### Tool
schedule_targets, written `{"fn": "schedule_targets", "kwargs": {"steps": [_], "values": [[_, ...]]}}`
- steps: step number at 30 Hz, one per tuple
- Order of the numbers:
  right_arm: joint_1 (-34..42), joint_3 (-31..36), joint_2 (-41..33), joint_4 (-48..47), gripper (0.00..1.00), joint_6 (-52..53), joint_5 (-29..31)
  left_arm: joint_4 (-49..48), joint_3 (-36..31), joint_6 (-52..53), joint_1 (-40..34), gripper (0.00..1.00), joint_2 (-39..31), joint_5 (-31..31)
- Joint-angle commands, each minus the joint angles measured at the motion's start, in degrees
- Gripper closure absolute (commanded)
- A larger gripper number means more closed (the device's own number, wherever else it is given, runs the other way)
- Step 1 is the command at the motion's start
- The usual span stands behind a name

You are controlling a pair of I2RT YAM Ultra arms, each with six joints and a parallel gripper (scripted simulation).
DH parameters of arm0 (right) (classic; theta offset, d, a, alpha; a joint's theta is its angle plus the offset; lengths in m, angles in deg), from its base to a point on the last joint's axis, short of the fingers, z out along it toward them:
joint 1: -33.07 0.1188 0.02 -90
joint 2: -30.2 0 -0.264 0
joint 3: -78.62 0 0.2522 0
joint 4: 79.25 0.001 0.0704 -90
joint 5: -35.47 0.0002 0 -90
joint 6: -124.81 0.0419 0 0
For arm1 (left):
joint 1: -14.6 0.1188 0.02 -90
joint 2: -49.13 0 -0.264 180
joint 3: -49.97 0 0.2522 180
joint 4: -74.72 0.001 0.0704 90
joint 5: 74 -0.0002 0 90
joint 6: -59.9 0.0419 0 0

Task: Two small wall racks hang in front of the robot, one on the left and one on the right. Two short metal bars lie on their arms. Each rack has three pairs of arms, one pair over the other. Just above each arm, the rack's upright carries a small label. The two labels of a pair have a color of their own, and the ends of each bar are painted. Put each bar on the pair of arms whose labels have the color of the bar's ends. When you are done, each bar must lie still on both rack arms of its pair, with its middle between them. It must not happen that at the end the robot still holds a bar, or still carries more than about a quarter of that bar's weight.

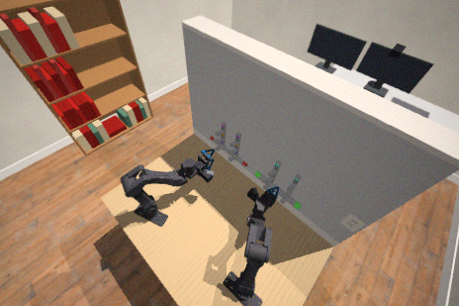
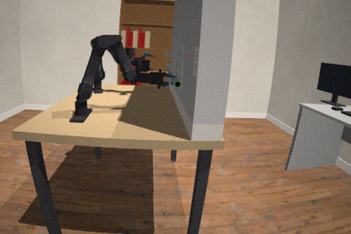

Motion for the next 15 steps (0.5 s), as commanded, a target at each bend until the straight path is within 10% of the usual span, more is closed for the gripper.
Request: {"fn": "schedule_targets", "kwargs": {"steps": [1, 15], "values": [[-0.1, -0.8, -2.2, 1.4, 1.0, 0.2, 0.1, -1.5, 0.9, -0.1, -0.3, 0.0, -0.1, 0.4], [-0.1, -1.8, -4.7, 4.9, 1.0, 0.2, 0.1, -1.5, 0.9, -0.1, -0.3, 0.0, -0.1, 0.4]]}}
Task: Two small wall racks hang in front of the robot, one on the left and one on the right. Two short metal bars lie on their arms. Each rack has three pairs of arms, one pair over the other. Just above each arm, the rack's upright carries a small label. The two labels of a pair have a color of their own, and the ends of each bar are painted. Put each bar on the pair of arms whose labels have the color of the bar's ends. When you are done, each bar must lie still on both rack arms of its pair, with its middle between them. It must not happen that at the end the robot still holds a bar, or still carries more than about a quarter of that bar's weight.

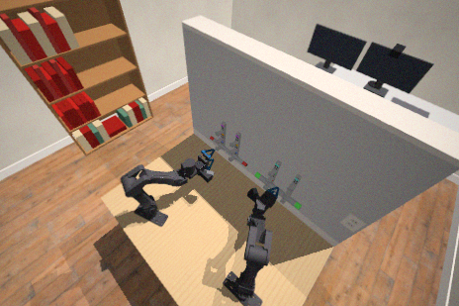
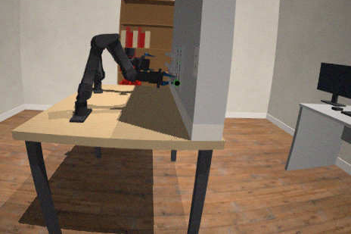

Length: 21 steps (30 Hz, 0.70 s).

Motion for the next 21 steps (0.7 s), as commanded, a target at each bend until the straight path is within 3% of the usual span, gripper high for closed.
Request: {"fn": "schedule_targets", "kwargs": {"steps": [1, 21], "values": [[-0.1, -1.9, -2.3, 0.3, 1.0, 0.2, 0.1, -1.5, 0.9, -0.1, -0.3, 0.0, -0.1, 0.4], [-0.1, -3.6, -5.5, 5.3, 1.0, 0.2, 0.2, -1.5, 0.9, -0.1, -0.3, 0.0, -0.1, 0.4]]}}
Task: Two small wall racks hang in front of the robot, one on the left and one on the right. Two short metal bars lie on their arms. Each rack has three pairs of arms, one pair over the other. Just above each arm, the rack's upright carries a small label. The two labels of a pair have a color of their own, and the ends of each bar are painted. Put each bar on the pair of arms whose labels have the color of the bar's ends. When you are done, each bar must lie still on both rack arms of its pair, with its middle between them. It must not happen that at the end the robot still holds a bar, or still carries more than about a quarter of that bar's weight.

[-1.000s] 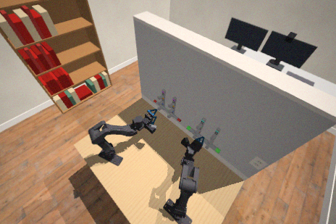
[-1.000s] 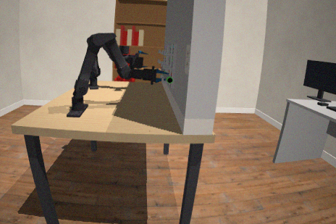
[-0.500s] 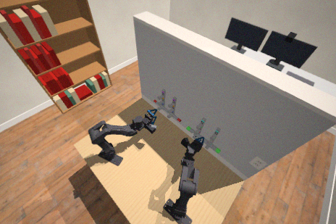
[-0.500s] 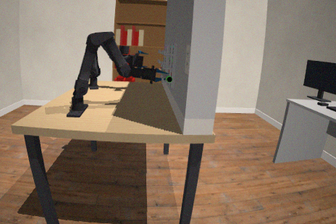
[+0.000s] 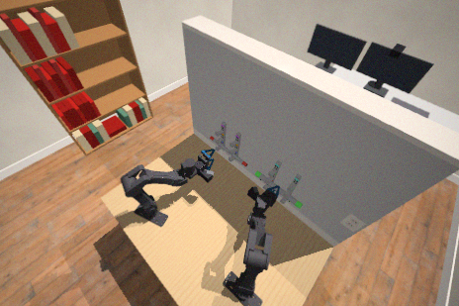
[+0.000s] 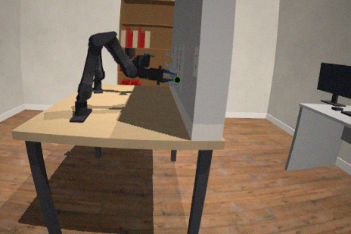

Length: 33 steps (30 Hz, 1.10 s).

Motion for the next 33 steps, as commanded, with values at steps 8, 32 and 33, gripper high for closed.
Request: {"fn": "schedule_targets", "kwargs": {"steps": [8, 32, 33], "values": [[0.1, -2.4, -3.3, 0.9, 1.0, 0.2, 0.4, -1.5, 0.9, -0.1, -0.3, 0.0, -0.1, 0.4], [0.6, -2.8, -4.2, 2.3, 1.0, 0.3, 0.8, -1.5, 0.9, -0.1, -0.3, 0.0, -0.1, 0.4], [0.6, -2.8, -4.2, 2.3, 1.0, 0.3, 0.8, -1.5, 0.9, -0.1, -0.3, 0.0, -0.1, 0.4]]}}
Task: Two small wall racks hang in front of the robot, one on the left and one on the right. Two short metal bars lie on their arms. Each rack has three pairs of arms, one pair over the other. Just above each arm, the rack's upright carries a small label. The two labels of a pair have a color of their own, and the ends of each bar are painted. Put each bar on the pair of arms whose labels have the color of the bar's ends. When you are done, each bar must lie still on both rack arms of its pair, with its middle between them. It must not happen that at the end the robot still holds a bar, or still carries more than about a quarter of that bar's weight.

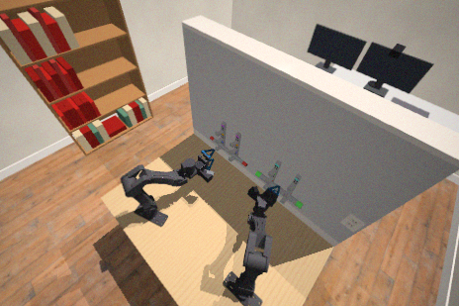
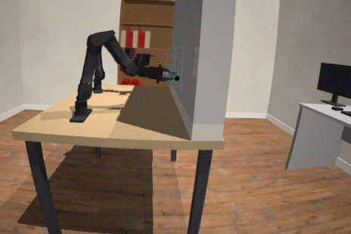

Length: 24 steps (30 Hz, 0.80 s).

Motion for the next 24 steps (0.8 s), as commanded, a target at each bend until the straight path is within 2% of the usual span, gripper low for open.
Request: {"fn": "schedule_targets", "kwargs": {"steps": [1, 24], "values": [[0.6, -2.3, -2.3, -1.0, 1.0, 0.3, 0.5, -1.5, 0.9, -0.1, -0.3, 0.0, -0.1, 0.4], [1.0, -2.7, -2.6, -0.4, 1.0, 0.3, 0.9, -1.5, 0.9, -0.1, -0.3, 0.0, -0.1, 0.4]]}}
